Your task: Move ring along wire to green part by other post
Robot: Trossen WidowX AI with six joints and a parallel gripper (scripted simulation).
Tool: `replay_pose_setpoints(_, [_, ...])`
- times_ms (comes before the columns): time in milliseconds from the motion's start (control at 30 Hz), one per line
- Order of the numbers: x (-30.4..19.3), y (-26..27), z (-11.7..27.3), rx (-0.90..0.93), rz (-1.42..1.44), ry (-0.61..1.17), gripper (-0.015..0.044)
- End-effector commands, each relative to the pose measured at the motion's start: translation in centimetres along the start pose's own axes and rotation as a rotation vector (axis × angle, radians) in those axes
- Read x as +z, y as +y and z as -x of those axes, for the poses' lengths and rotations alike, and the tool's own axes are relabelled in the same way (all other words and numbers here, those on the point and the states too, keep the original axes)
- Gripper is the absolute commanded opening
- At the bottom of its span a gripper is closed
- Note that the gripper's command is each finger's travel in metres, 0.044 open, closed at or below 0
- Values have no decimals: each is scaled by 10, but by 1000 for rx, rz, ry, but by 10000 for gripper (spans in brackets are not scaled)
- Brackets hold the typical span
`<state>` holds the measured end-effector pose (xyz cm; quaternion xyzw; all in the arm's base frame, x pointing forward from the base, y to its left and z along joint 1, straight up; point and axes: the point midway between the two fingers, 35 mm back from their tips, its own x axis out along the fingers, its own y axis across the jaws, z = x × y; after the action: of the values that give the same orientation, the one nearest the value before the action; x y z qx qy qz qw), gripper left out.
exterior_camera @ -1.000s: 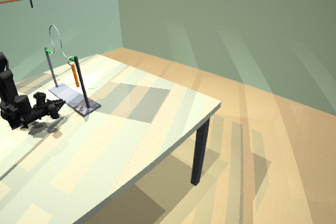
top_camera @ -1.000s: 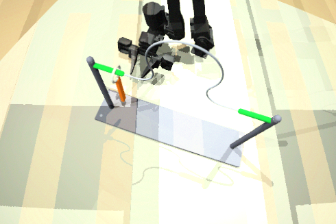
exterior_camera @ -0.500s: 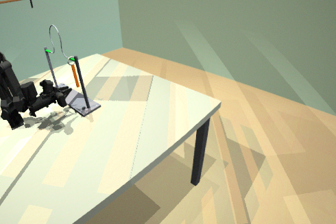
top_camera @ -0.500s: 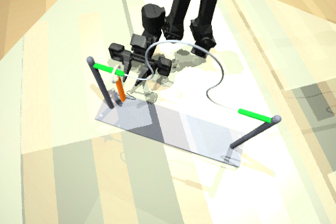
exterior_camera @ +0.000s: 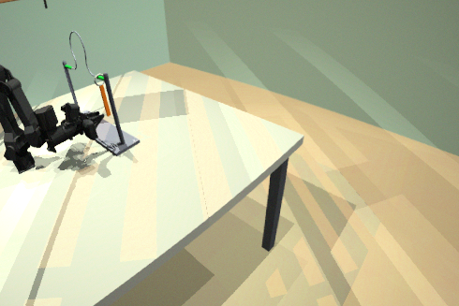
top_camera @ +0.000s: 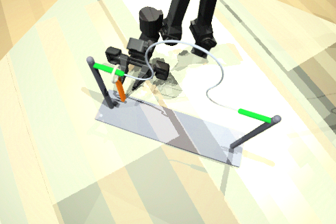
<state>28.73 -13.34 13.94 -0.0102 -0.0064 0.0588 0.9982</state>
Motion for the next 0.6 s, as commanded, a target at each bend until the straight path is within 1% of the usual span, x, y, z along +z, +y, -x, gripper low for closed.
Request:
replay_pose_setpoints(0, [1, -2, -7, -2, -4, -2, 160])
replay_pose_setpoints(567, [2, -2, -34, -2, -3, -4, 160])
